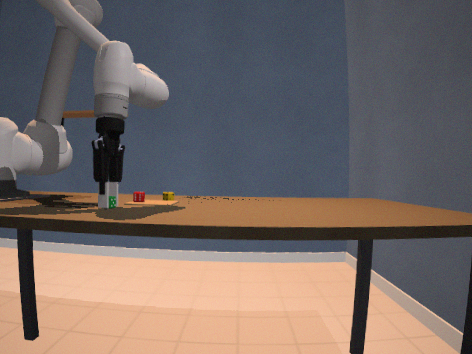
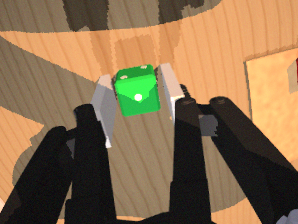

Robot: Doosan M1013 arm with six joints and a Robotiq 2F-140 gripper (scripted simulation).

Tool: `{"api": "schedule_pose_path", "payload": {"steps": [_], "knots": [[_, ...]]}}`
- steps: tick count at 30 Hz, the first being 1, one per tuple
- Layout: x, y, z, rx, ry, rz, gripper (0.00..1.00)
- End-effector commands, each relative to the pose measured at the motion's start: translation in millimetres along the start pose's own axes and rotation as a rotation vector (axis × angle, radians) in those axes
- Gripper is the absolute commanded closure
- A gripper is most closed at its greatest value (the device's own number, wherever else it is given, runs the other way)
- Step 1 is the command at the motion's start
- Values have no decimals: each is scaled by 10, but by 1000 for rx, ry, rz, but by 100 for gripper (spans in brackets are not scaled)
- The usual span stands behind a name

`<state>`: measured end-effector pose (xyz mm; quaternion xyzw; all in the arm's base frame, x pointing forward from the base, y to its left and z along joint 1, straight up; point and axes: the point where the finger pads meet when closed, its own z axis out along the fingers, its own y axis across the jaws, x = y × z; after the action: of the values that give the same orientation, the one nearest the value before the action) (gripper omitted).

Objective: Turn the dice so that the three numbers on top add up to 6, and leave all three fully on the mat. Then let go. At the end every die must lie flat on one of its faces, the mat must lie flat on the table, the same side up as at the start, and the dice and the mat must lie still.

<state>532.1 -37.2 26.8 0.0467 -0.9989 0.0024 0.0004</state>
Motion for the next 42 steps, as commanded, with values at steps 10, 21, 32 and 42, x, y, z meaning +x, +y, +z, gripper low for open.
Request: {"api": "schedule_pose_path", "payload": {"steps": [10, 21, 32, 42], "knots": [[0, 0, -1, 0, 0, 0, 84], [0, 0, -1, 0, 0, 0, 84], [0, 0, -1, 0, 0, 0, 84], [0, 0, -5, 0, 0, 0, 84]]}}
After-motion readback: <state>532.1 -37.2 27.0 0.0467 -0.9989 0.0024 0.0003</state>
